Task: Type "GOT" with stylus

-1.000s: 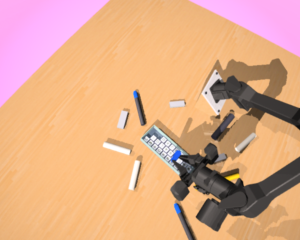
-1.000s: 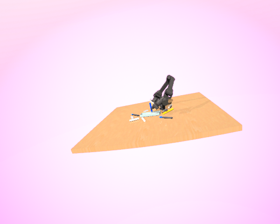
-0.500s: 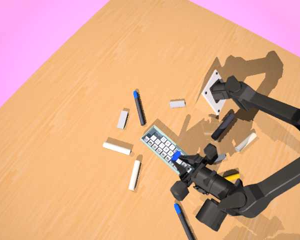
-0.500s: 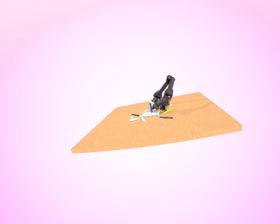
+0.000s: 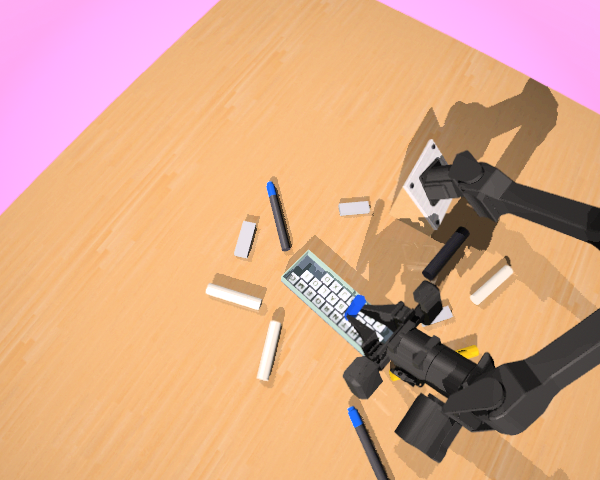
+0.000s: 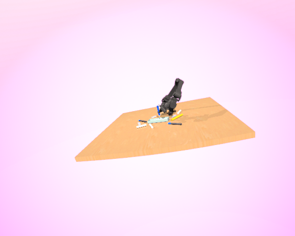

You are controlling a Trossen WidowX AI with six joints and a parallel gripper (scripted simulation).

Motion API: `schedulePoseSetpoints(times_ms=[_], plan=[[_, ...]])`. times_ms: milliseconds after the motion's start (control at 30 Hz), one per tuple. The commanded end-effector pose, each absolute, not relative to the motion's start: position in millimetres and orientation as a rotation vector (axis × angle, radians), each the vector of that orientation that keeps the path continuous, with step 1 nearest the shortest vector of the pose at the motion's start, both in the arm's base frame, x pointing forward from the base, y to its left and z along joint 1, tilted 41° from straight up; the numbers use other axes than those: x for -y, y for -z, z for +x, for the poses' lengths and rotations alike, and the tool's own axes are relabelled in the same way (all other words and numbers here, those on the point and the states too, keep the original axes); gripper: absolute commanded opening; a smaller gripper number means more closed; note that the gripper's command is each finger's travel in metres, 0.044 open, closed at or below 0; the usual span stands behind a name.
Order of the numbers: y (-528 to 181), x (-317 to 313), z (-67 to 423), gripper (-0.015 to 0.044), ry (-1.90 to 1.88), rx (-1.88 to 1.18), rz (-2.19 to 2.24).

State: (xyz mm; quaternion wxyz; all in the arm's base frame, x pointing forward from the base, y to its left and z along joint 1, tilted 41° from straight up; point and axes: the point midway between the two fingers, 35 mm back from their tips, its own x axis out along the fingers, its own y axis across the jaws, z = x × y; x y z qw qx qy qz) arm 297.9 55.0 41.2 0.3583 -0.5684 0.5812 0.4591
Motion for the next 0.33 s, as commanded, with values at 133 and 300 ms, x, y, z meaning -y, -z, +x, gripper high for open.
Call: schedulePoseSetpoints(times_ms=[133,300], plan=[[-48.5,-50.1,300.6,0.0081,-1.181,-1.494,-1.473],[-46.5,-51.7,299.3,0.0084,-1.183,-1.495,-1.467]])
